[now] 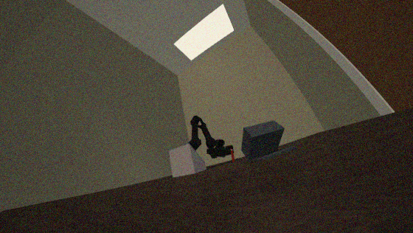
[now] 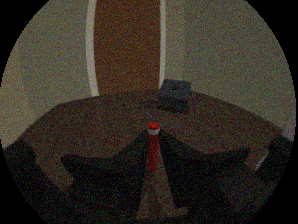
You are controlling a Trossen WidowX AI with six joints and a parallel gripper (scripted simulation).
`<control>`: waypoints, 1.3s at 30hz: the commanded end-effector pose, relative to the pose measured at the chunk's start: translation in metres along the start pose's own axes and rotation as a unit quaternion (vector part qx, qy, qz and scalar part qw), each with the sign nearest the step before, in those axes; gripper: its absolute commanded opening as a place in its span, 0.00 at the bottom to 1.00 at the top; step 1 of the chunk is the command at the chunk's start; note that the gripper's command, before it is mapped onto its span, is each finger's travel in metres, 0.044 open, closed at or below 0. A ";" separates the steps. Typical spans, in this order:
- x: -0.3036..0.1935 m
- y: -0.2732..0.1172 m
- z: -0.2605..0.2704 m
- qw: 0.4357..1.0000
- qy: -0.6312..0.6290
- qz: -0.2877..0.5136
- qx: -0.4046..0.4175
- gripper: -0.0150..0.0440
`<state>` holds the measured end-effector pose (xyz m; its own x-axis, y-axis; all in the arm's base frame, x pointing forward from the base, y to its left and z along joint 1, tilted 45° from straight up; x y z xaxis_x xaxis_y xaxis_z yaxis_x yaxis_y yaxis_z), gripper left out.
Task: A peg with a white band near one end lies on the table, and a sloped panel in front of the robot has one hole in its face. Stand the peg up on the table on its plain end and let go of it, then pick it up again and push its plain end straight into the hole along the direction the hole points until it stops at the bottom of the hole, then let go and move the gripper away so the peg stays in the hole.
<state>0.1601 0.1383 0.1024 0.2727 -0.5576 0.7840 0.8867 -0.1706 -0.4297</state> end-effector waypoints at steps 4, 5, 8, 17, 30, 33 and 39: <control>-0.001 -0.001 0.000 1.000 0.000 0.000 0.000 0.34; -0.001 -0.001 0.000 1.000 -0.001 -0.001 0.000 0.34; -0.001 -0.002 0.000 1.000 -0.002 -0.002 0.000 0.34; -0.003 -0.003 0.000 1.000 -0.004 -0.005 -0.001 0.34; -0.005 -0.005 0.001 1.000 -0.005 -0.012 -0.002 0.34; -0.005 -0.006 0.001 1.000 -0.005 -0.014 -0.003 0.34; -0.006 -0.007 0.001 1.000 -0.006 -0.017 -0.003 0.34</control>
<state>0.1540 0.1422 0.1017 0.2447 -0.5417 0.8042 0.8936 -0.1959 -0.4039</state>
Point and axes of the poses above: the point midway between the two fingers, 35 mm back from their tips, its own y axis out along the fingers, its own z axis across the jaws, x = y × z, the point moved 5 cm from there along -y, back along the fingers, and after that the axes turned 15 degrees about -y, right-handed, at the moved point
